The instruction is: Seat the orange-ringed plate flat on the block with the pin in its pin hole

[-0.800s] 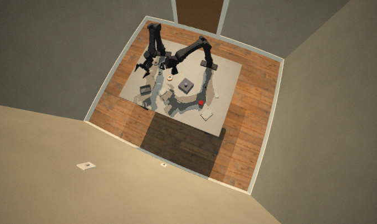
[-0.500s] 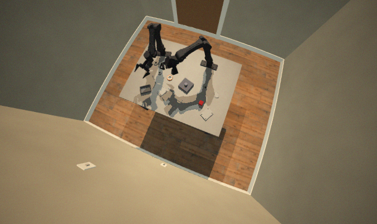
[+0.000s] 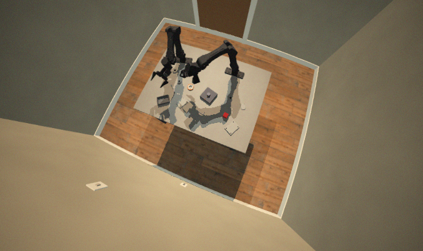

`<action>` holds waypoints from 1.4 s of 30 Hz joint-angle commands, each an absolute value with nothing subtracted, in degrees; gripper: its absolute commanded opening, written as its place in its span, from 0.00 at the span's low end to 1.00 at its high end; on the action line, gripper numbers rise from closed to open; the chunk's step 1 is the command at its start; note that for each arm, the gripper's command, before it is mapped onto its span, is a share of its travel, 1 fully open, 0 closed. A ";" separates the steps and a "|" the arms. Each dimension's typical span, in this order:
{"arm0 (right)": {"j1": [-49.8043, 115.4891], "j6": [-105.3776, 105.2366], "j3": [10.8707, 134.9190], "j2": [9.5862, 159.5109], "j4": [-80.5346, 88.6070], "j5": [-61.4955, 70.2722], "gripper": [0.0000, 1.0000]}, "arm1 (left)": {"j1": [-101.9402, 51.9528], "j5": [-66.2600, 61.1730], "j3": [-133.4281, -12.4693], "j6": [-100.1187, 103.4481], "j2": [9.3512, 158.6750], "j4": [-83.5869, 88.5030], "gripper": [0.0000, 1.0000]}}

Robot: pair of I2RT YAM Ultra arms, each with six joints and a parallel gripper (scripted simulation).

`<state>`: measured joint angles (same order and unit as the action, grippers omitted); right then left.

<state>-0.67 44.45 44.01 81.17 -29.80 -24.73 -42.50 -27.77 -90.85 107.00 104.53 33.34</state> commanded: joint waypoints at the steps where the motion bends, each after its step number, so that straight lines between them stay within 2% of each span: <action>1: -0.68 44.02 45.02 80.18 -30.81 -24.73 1.00 | -42.49 -27.80 -91.48 106.76 103.77 33.57 0.80; 11: -0.67 44.23 44.55 80.68 -30.80 -24.74 1.00 | -42.49 -27.80 -91.25 106.79 104.01 33.36 0.80; 17: -0.18 35.78 47.58 76.50 -25.42 -19.61 1.00 | -41.55 -25.10 -94.95 106.93 108.46 40.06 0.80; 32: 0.22 3.49 57.03 63.06 -4.09 -3.47 1.00 | -40.86 -17.17 -111.05 106.96 125.15 64.66 0.80; 42: -0.69 -2.03 62.28 60.18 2.10 1.15 1.00 | -40.75 -15.72 -119.18 106.70 131.93 70.67 0.80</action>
